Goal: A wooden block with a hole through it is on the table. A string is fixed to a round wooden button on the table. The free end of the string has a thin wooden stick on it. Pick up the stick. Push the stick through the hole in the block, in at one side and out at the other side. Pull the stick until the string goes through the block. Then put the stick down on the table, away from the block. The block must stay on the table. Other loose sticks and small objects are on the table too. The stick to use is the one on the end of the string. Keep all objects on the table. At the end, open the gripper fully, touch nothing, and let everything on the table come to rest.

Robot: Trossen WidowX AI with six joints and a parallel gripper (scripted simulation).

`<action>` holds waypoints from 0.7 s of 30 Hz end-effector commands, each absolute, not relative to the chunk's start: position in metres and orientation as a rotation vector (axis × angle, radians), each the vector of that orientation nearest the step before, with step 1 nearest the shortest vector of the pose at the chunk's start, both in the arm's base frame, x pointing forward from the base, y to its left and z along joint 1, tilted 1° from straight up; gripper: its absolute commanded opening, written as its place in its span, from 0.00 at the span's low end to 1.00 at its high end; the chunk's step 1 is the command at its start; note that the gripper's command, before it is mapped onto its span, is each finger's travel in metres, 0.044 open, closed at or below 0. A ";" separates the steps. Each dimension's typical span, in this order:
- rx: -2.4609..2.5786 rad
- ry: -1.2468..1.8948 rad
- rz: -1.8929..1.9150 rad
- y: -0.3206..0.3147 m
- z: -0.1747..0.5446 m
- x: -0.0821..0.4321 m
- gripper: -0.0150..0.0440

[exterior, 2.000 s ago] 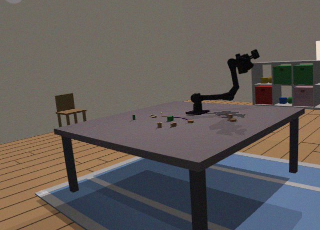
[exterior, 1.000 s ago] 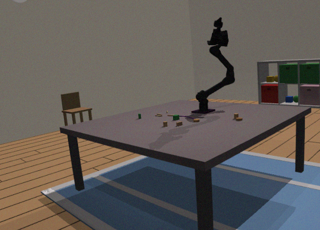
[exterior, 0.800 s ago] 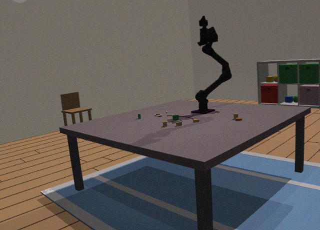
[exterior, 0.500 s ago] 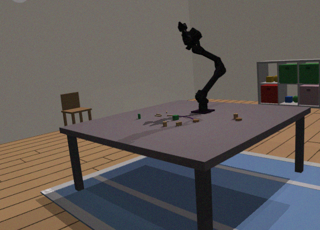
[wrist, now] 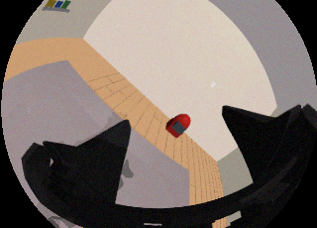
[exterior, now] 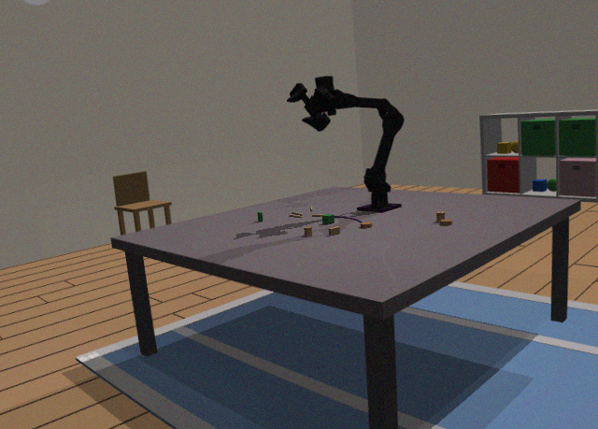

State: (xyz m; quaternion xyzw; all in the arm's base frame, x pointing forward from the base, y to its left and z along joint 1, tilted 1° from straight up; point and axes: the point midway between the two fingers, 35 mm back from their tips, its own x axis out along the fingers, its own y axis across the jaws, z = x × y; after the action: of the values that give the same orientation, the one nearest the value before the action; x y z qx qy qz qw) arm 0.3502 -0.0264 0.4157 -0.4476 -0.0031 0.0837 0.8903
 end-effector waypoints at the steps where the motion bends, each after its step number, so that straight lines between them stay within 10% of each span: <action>1: -0.977 0.206 0.295 -0.020 0.348 0.372 1.00; 21: -1.223 1.209 1.189 0.000 0.086 0.296 1.00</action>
State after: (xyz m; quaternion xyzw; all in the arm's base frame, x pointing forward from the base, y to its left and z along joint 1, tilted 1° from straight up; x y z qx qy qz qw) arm 0.3166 0.0006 0.1042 -0.5066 0.4696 0.4462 0.5691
